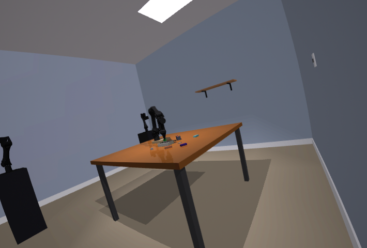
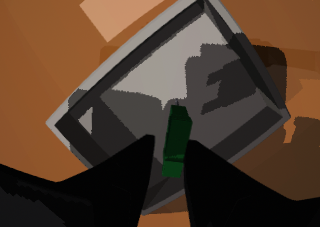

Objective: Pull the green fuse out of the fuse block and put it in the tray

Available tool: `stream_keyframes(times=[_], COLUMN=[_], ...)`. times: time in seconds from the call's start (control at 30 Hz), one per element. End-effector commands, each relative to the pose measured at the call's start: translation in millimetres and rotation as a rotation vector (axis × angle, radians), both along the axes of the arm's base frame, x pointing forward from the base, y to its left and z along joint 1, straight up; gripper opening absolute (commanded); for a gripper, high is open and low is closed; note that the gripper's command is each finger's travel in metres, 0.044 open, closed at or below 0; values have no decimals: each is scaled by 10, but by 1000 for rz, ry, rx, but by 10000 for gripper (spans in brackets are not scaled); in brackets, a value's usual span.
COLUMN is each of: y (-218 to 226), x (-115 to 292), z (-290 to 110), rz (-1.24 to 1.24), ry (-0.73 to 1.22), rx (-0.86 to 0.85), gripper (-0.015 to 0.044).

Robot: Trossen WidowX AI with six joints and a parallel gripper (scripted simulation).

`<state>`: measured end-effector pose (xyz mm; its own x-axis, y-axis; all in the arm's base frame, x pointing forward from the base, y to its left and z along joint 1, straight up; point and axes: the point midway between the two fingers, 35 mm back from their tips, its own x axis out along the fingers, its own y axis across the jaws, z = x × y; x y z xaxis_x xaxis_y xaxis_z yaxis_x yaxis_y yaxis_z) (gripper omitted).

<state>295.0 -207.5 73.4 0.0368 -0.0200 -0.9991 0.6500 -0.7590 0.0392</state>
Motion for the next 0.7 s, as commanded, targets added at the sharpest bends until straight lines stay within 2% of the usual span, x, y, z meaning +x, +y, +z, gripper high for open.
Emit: stream_keyframes(times=[0.0,0.23,0.37,0.67], y=[-1,-1,7,8], x=[1,1,-14,-16], z=[3,23,347,368], rz=[0,0,3,4], ry=[-1,0,6,6], rx=[0,0,3,3], gripper=[157,330,330,330])
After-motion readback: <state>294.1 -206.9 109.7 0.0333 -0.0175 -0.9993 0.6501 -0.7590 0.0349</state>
